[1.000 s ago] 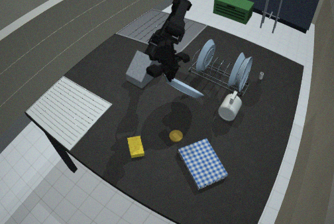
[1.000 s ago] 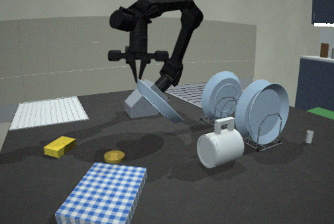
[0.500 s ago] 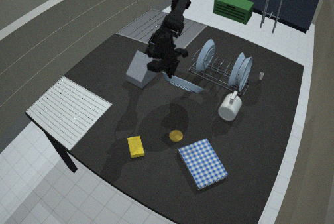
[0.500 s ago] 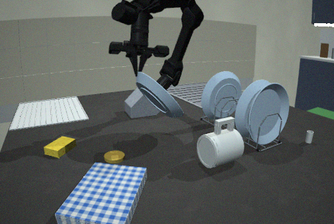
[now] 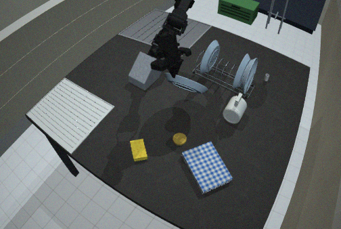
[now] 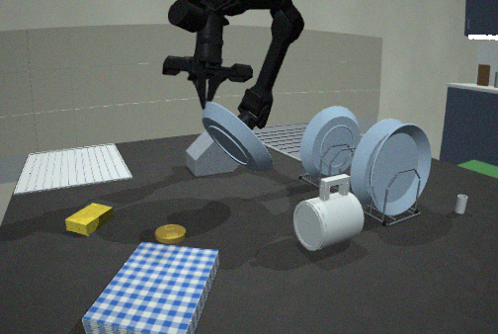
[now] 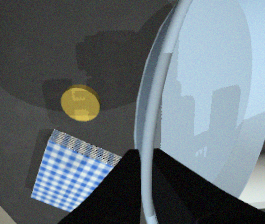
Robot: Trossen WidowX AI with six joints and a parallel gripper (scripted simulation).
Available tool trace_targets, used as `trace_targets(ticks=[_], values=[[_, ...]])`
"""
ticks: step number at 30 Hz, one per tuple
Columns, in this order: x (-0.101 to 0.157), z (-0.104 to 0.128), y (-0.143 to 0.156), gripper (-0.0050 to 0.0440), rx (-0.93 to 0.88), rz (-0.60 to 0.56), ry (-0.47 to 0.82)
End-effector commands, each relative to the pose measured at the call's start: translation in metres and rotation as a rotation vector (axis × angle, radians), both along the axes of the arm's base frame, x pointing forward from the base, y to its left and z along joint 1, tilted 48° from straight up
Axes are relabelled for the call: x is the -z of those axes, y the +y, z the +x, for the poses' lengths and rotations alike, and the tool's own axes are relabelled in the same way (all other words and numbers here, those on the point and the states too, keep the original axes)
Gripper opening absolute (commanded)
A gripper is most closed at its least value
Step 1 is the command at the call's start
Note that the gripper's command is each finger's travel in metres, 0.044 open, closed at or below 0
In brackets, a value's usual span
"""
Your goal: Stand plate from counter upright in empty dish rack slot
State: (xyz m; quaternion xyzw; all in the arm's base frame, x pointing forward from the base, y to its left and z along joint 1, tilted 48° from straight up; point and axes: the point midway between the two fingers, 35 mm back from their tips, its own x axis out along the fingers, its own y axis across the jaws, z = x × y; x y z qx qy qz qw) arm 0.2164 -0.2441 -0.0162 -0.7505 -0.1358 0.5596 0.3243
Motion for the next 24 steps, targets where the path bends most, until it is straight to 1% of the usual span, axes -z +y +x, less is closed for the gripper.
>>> trace_targets(ticks=[1,17,24], values=[[-0.0038,0.0011,-0.003,0.0,0.007,-0.008,-0.015],[-0.004,0.0011,-0.0032,0.0,0.005,-0.009,-0.017],[-0.0107,-0.0005,-0.0101,0.0,-0.043,-0.063,-0.101]])
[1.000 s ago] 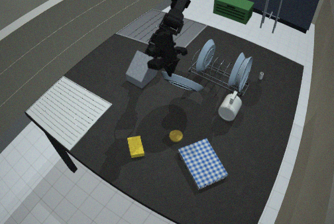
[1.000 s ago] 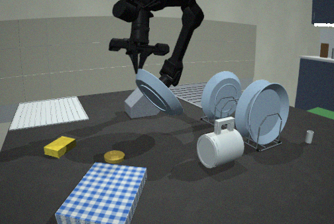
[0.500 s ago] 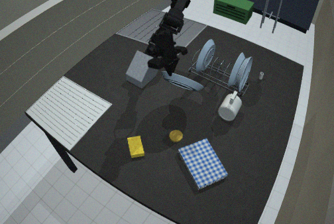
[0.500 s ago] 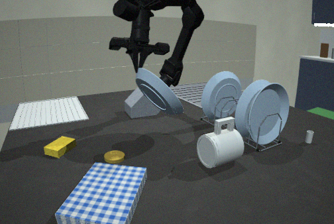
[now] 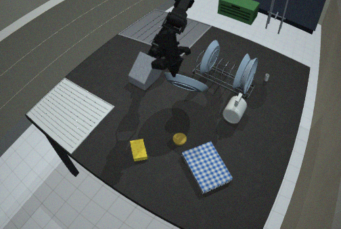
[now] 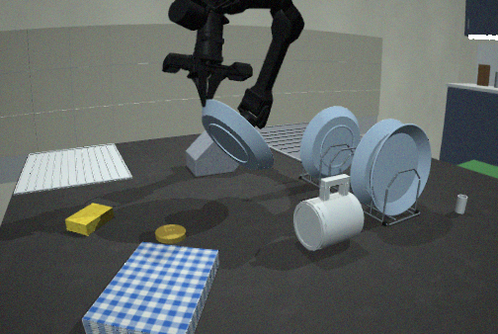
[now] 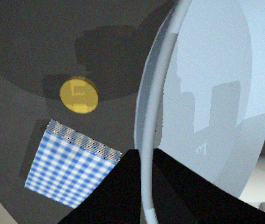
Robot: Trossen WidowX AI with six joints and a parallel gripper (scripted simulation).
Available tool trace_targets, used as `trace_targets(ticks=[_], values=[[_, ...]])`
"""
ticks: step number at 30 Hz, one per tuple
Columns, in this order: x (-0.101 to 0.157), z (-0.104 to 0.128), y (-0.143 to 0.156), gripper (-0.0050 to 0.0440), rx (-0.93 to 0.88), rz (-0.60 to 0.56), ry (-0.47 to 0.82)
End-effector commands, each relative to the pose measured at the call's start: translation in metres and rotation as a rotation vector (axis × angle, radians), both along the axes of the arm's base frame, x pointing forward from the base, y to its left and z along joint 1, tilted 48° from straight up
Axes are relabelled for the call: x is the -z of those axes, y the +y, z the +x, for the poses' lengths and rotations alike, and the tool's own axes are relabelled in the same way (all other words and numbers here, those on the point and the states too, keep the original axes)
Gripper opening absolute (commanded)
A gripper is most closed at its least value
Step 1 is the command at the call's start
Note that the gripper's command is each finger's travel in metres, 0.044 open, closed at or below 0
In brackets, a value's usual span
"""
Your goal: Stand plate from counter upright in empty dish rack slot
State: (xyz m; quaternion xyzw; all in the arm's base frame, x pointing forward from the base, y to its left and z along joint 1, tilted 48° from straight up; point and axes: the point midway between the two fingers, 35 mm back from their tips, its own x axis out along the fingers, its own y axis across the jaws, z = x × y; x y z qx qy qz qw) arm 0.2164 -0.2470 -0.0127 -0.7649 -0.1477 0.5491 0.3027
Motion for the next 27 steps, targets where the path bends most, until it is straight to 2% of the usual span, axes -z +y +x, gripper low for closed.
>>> trace_targets(ticks=[1,19,27], values=[[-0.008,-0.001,-0.008,0.0,-0.019,-0.046,-0.069],[-0.026,-0.006,-0.025,0.0,-0.14,-0.197,-0.262],[-0.026,-0.006,-0.026,0.0,-0.146,-0.204,-0.27]])
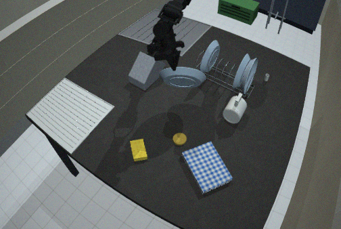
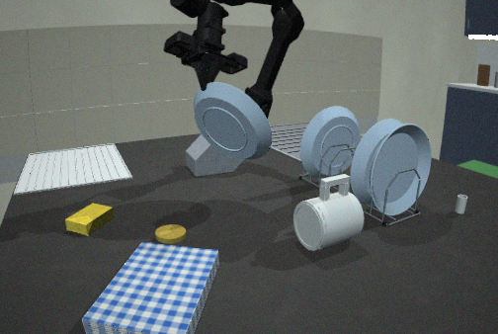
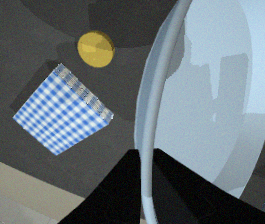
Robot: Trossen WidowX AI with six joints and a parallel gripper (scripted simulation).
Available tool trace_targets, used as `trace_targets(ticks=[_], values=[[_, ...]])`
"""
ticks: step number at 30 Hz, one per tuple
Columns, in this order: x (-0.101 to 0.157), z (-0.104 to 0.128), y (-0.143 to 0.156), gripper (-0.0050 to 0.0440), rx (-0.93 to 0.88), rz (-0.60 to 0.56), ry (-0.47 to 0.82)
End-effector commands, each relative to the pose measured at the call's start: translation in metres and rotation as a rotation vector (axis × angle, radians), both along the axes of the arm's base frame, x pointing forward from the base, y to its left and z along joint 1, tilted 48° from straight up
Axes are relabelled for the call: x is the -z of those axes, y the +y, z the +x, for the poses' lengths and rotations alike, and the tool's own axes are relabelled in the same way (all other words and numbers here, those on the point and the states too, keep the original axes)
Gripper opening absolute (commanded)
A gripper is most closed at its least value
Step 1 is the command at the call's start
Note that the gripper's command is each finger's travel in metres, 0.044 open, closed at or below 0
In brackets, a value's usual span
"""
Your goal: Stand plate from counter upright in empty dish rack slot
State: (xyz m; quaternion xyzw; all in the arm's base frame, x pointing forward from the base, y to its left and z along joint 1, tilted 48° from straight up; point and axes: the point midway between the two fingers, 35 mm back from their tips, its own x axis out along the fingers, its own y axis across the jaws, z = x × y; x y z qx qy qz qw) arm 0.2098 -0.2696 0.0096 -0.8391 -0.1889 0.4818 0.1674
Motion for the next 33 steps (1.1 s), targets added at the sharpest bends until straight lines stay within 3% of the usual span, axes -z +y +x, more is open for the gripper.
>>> trace_targets(ticks=[1,9,24,33], values=[[-0.004,0.0,-0.003,0.0,0.004,-0.014,-0.021],[-0.005,0.0,-0.004,0.0,-0.005,-0.023,-0.035],[-0.015,-0.006,-0.016,0.0,-0.178,-0.233,-0.316],[-0.015,-0.006,-0.016,0.0,-0.181,-0.236,-0.319]])
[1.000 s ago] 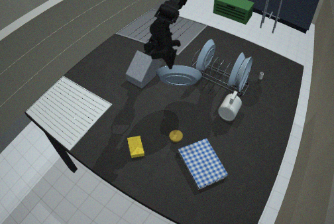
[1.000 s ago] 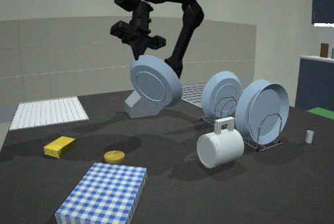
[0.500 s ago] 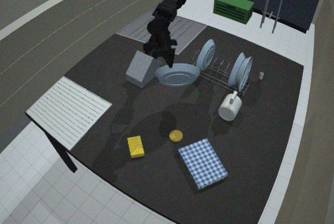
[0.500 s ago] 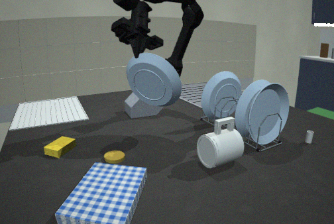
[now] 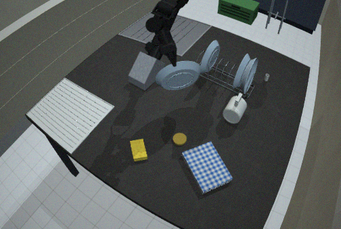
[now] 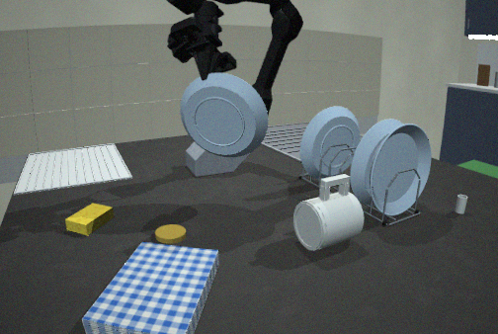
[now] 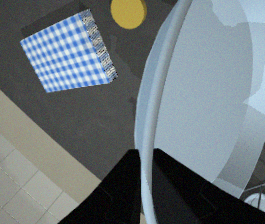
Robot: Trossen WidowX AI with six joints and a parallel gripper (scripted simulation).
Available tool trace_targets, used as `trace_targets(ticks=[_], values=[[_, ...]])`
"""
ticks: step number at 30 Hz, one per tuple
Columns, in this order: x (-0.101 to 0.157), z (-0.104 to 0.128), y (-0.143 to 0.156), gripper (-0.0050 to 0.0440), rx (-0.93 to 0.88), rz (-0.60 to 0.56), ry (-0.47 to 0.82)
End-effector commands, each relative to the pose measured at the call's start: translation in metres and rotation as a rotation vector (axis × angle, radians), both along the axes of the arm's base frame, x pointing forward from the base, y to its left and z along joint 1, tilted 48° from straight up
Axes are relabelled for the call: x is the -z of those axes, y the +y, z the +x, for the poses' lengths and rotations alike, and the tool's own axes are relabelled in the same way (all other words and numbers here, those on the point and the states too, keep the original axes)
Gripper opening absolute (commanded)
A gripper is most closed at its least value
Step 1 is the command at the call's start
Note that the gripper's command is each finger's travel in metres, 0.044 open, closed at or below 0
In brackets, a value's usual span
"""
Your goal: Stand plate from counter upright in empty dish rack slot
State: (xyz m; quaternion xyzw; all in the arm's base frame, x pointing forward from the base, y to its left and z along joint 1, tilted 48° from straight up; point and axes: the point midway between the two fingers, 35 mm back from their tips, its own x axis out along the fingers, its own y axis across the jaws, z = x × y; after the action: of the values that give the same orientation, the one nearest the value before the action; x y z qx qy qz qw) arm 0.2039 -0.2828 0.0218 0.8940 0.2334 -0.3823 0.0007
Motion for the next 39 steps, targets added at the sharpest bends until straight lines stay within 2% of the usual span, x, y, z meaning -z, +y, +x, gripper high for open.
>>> trace_targets(ticks=[1,6,15,21,32,39], values=[[-0.0033,0.0,-0.0025,0.0,0.003,-0.012,-0.021],[-0.0031,-0.0002,-0.0025,0.0,-0.008,-0.023,-0.037],[-0.0022,-0.0032,-0.0042,0.0,-0.147,-0.184,-0.258],[-0.0016,-0.0037,-0.0041,0.0,-0.175,-0.216,-0.302],[0.005,-0.0058,-0.0019,0.0,-0.334,-0.401,-0.557],[0.0063,-0.0064,-0.0018,0.0,-0.367,-0.457,-0.618]])
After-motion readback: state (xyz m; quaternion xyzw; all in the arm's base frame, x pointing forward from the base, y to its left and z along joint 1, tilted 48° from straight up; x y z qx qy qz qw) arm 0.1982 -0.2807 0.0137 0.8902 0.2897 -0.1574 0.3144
